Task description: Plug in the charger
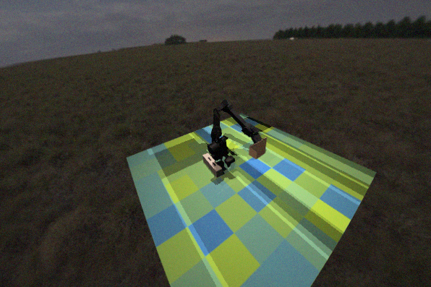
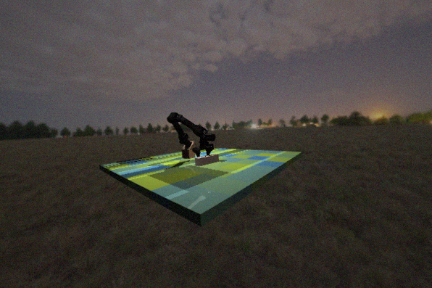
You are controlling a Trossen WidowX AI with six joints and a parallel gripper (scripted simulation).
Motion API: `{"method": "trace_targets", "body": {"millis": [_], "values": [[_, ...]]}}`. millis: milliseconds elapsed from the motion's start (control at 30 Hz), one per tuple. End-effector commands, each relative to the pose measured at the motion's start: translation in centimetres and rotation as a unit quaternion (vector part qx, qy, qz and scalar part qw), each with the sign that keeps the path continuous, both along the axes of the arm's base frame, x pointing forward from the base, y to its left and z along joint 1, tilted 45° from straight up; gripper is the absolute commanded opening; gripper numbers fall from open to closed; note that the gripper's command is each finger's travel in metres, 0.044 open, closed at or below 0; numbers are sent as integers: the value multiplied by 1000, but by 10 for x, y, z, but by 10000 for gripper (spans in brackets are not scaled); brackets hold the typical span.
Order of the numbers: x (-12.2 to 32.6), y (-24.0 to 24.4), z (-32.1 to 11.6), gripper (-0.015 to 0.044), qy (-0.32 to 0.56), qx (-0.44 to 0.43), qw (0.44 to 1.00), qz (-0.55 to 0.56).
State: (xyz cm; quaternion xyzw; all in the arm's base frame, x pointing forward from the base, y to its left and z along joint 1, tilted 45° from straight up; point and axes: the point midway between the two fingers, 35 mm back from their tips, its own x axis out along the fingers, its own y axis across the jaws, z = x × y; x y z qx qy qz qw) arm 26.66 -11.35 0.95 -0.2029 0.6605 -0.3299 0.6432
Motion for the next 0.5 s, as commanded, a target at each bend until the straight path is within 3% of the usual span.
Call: {"method": "trace_targets", "body": {"millis": [0, 467], "values": [[-5, 1, 0, 440, -3, -2, 1000, 0], [-20, 3, -2, 440, -3, -2, 1000, 0]]}}
